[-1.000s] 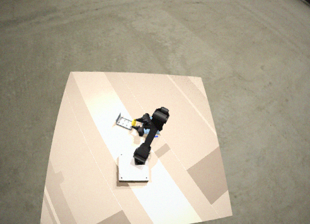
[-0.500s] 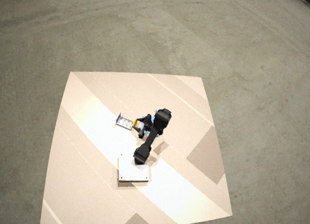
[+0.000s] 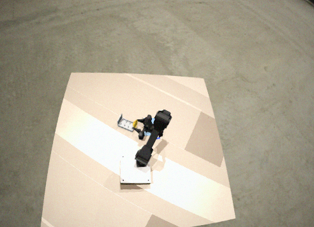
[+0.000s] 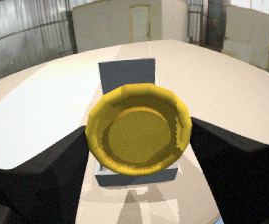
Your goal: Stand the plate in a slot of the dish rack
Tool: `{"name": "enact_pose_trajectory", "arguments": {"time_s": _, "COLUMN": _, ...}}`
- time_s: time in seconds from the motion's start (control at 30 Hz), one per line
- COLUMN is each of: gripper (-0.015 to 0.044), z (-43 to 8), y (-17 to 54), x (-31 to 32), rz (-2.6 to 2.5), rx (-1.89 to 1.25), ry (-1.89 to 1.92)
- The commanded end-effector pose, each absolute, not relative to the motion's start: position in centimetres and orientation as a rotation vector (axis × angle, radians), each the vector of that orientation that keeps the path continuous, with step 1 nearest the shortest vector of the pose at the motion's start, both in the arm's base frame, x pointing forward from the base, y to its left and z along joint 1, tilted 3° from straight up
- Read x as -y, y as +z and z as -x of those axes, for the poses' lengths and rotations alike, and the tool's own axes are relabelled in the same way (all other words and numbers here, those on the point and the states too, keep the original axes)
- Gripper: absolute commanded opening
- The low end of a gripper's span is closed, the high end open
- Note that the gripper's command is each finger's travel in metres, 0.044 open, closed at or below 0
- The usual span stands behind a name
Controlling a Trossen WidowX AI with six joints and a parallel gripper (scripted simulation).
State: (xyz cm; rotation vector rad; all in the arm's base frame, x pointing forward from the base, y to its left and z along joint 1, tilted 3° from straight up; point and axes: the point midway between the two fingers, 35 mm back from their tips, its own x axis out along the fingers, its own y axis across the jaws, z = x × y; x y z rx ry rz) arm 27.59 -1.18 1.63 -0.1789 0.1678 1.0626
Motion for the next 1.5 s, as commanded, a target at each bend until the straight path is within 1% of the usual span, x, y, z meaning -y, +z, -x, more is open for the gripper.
{"name": "enact_pose_trajectory", "arguments": {"time_s": 0.0, "gripper": 0.0, "z": -27.8, "y": 1.6, "x": 0.6, "rz": 0.172, "rx": -0.168, "ry": 1.062}}
{"name": "enact_pose_trajectory", "arguments": {"time_s": 1.07, "gripper": 0.0, "z": -29.2, "y": 1.6, "x": -2.3, "rz": 0.2, "rx": -0.16, "ry": 1.062}}
{"name": "enact_pose_trajectory", "arguments": {"time_s": 1.23, "gripper": 0.0, "z": -29.2, "y": -0.4, "x": -2.2, "rz": 0.204, "rx": -0.155, "ry": 1.062}}
{"name": "enact_pose_trajectory", "arguments": {"time_s": 1.47, "gripper": 0.0, "z": -29.3, "y": -0.1, "x": -2.2, "rz": 0.206, "rx": -0.152, "ry": 1.062}}
